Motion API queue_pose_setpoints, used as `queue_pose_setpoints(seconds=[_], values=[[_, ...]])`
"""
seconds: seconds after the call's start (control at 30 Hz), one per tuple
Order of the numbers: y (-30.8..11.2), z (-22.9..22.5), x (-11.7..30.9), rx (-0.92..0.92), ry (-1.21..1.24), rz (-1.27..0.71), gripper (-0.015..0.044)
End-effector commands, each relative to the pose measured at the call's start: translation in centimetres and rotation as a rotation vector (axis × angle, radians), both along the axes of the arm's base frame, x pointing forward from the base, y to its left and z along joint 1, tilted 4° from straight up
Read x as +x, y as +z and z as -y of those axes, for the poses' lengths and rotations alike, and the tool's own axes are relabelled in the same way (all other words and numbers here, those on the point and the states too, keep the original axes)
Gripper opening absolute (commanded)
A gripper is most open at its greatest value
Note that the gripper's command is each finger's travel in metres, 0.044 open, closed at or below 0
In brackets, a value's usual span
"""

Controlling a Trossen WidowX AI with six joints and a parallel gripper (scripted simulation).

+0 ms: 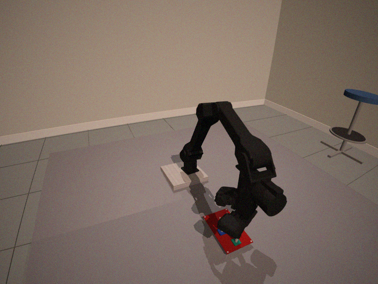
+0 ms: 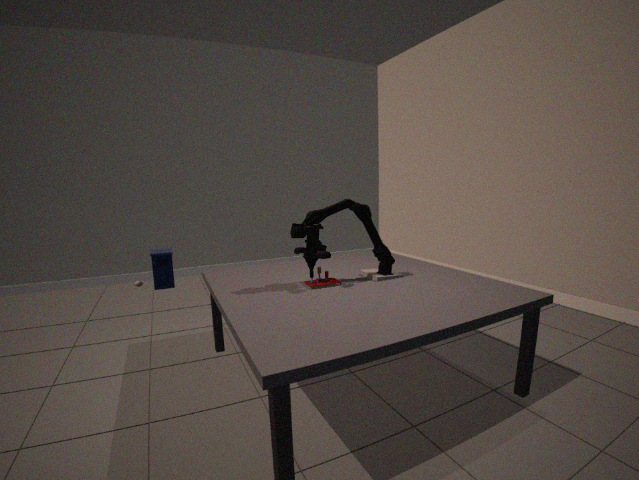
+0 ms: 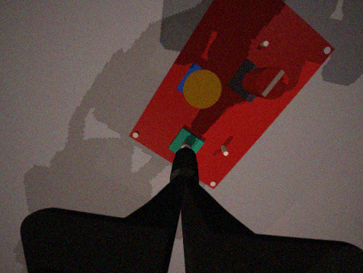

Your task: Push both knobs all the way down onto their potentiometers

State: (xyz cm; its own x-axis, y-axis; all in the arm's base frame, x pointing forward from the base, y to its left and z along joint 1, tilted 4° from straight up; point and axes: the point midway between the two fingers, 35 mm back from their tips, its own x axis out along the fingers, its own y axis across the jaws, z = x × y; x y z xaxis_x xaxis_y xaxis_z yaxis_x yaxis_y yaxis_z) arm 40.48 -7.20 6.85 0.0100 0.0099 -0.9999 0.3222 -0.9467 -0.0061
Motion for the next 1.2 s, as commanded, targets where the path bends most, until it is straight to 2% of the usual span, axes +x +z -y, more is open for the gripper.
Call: queue_pose_setpoints(seconds=[0.0,1.17], values=[[-3.2,0.0,0.1,0.007,-0.005,-0.042,0.0000],[-4.3,0.0,0.1,0.007,-0.005,-0.042,0.0000]])
